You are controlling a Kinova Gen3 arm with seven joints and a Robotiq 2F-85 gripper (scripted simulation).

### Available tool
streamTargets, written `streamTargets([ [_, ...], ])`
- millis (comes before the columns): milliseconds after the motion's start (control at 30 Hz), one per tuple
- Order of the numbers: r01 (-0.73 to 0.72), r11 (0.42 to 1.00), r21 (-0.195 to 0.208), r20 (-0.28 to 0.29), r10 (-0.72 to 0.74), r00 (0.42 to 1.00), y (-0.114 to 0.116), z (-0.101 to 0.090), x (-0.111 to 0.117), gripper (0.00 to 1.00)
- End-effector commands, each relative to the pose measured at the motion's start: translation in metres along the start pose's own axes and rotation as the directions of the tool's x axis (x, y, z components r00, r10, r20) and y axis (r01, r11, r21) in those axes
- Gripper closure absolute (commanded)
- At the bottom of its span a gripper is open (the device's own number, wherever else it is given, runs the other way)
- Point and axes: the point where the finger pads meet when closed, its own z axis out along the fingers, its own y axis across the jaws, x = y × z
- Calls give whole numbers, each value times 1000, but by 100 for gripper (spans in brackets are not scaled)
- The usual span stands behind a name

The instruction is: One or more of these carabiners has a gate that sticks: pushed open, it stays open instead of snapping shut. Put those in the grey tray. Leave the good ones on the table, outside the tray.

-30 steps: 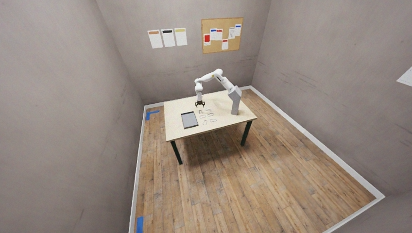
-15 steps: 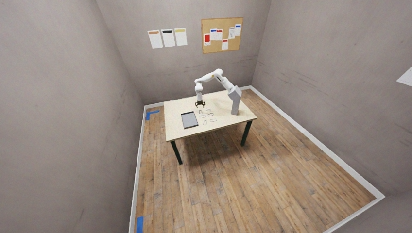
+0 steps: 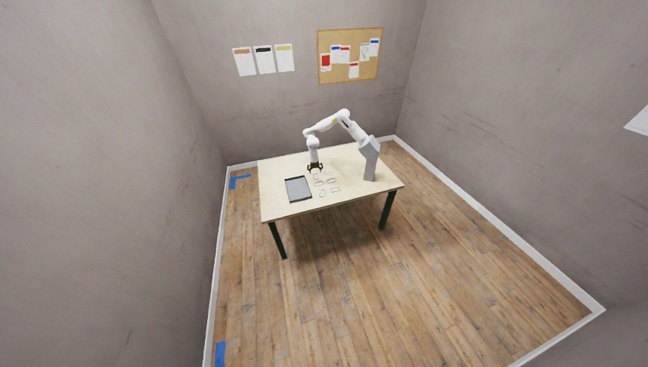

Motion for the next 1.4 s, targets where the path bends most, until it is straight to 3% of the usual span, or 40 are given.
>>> streamTargets([
  [0,117,993,-1,-6,-117,993,2,1,-49,0],
  [500,117,993,-1,-6,-117,993,2,1,-49,0],
  [533,110,994,-3,-12,-110,994,8,-48,-49,0],
  [1067,110,994,-3,-12,-110,994,8,-48,-49,0],
  [1100,107,994,-6,-13,-107,994,14,-96,-53,0],
  [1367,107,994,-6,-13,-107,994,14,-96,-53,0],
])
